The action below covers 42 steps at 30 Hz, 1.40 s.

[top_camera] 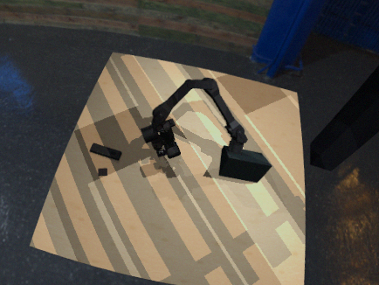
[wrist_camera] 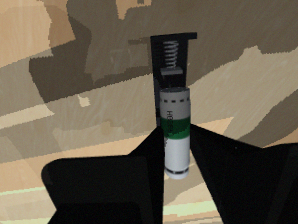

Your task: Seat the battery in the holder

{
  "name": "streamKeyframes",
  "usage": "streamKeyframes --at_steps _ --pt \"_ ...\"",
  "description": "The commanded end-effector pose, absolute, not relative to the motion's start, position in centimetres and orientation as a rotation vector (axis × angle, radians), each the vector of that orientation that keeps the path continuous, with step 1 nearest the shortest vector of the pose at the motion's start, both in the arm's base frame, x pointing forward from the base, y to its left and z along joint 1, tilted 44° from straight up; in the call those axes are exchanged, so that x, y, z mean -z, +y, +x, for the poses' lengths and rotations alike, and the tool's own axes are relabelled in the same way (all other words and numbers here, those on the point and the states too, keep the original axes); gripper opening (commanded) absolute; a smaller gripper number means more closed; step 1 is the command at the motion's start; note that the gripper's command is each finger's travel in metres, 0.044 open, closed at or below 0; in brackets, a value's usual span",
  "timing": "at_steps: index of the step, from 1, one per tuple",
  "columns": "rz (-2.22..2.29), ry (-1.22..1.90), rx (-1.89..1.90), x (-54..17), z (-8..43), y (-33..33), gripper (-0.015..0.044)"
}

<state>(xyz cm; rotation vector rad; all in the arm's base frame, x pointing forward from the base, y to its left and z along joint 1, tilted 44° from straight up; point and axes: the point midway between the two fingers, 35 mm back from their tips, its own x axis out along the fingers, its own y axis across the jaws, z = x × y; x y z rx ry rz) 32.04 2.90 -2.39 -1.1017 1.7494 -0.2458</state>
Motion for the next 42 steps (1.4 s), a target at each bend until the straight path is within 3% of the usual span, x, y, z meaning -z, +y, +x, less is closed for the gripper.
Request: streamKeyframes --at_steps 1,42 --pt "-1.096 1.786 0.283 2.8 32.2 2.3 0.0065" --pt "-1.084 1.969 0.416 4.0 33.1 1.7 0.0065"
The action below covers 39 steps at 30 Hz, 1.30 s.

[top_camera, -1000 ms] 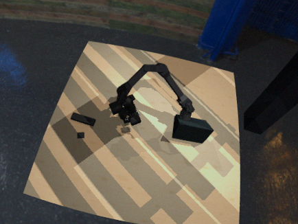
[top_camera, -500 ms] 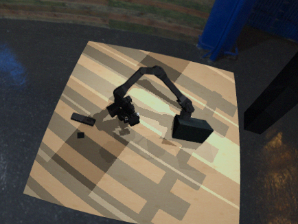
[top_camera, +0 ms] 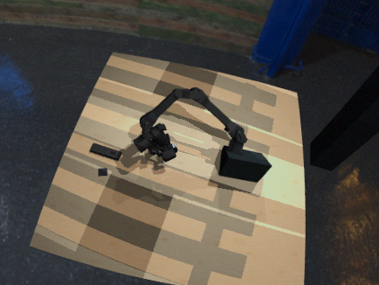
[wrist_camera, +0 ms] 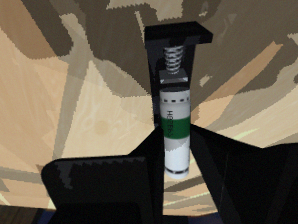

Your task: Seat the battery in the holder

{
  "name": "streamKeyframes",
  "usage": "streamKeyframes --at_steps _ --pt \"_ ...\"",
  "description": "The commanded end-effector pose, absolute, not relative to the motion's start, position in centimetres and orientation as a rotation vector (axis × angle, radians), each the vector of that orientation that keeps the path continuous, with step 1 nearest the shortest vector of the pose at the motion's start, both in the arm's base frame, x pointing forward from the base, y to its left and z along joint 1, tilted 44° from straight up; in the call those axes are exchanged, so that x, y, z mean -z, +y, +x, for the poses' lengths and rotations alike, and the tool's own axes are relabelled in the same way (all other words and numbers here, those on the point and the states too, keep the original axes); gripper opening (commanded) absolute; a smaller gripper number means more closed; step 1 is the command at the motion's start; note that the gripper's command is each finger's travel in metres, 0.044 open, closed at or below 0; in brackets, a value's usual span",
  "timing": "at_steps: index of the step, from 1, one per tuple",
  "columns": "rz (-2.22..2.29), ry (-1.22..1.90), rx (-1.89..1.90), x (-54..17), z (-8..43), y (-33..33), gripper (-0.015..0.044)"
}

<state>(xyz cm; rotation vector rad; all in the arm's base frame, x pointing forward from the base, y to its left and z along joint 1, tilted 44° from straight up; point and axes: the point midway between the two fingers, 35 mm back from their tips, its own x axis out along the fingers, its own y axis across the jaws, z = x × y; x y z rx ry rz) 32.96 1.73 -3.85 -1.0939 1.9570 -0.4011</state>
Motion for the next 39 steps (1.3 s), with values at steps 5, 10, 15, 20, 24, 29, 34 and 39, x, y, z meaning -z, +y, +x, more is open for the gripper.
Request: streamKeyframes --at_steps 5,10,15,20,24,29,34,39 --pt "-1.083 1.992 0.435 4.1 33.2 1.7 0.0065" --pt "-1.083 2.007 0.448 4.2 33.2 1.6 0.0065" --pt "-1.083 2.004 0.445 4.3 33.5 1.7 0.0065" --pt "-1.083 1.998 0.441 4.5 33.8 1.8 0.0065" --pt "-1.082 1.993 0.437 4.7 34.1 1.9 0.0065" --pt "-1.081 1.985 0.431 4.8 34.4 2.1 0.0065" --pt "-1.081 1.978 0.425 4.9 34.8 2.3 0.0065" --pt "-1.080 1.971 0.420 5.0 35.1 2.5 0.0065"
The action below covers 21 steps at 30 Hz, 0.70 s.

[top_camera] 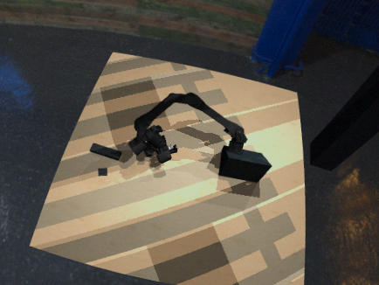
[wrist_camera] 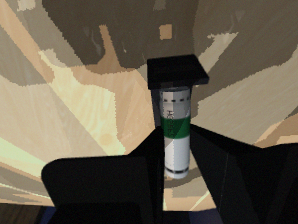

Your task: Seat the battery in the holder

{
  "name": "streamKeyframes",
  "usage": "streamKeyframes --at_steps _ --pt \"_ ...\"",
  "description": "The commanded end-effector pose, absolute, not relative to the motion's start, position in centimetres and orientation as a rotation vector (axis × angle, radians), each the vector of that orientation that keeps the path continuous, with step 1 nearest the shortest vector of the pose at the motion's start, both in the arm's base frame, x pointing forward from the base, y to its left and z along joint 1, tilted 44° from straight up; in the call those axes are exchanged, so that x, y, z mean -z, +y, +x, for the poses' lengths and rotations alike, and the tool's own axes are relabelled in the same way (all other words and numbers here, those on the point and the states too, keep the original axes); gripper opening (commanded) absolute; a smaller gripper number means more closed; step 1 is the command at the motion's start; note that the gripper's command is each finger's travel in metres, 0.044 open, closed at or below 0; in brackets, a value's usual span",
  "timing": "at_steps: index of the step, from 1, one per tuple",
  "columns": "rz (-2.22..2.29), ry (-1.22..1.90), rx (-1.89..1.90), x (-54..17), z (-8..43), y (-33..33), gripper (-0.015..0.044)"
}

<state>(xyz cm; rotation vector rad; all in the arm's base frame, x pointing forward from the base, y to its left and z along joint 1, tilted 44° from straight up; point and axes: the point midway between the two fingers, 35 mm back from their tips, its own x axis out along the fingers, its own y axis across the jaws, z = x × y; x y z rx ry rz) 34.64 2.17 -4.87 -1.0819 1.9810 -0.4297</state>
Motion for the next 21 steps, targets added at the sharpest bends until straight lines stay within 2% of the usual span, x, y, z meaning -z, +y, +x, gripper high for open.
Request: streamKeyframes --at_steps 1,21 --pt "-1.080 1.970 0.419 4.98 35.10 2.51 0.0065" --pt "-1.068 1.921 0.366 5.29 35.02 2.30 0.0065"
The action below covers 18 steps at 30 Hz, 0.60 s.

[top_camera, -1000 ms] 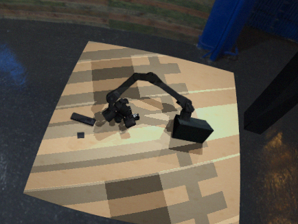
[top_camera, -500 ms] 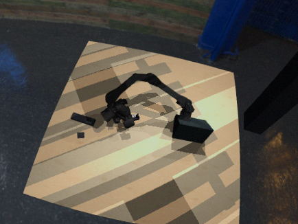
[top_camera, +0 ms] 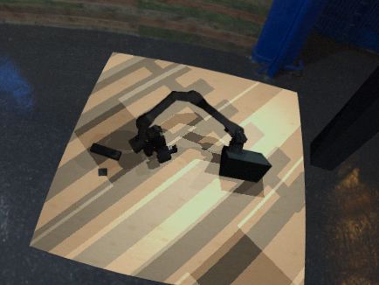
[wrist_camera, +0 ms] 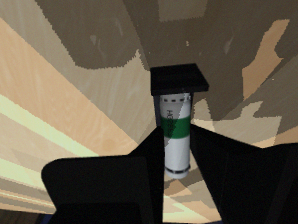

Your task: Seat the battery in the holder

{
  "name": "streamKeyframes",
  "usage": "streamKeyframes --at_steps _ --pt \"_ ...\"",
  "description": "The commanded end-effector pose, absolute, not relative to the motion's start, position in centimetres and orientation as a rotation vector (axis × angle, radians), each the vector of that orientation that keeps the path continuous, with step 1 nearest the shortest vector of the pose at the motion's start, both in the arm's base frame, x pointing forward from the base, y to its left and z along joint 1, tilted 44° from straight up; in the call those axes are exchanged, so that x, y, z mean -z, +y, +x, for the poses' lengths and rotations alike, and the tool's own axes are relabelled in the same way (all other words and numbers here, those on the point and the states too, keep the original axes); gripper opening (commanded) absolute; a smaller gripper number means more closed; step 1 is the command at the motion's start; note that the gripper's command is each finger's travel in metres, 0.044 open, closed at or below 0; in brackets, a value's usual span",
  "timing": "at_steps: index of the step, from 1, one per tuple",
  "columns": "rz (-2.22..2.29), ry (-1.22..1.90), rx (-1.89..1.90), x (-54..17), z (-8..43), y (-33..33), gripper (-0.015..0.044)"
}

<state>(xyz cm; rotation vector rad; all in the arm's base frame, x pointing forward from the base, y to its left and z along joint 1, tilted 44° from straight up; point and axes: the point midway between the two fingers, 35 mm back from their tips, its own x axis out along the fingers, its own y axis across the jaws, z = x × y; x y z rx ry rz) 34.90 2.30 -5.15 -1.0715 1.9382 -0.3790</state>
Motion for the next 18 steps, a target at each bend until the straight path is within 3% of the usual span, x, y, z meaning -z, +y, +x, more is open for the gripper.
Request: streamKeyframes --at_steps 1,18 --pt "-1.068 1.918 0.363 5.30 35.01 2.29 0.0065" --pt "-1.057 1.869 0.313 5.52 34.90 2.06 0.0065"
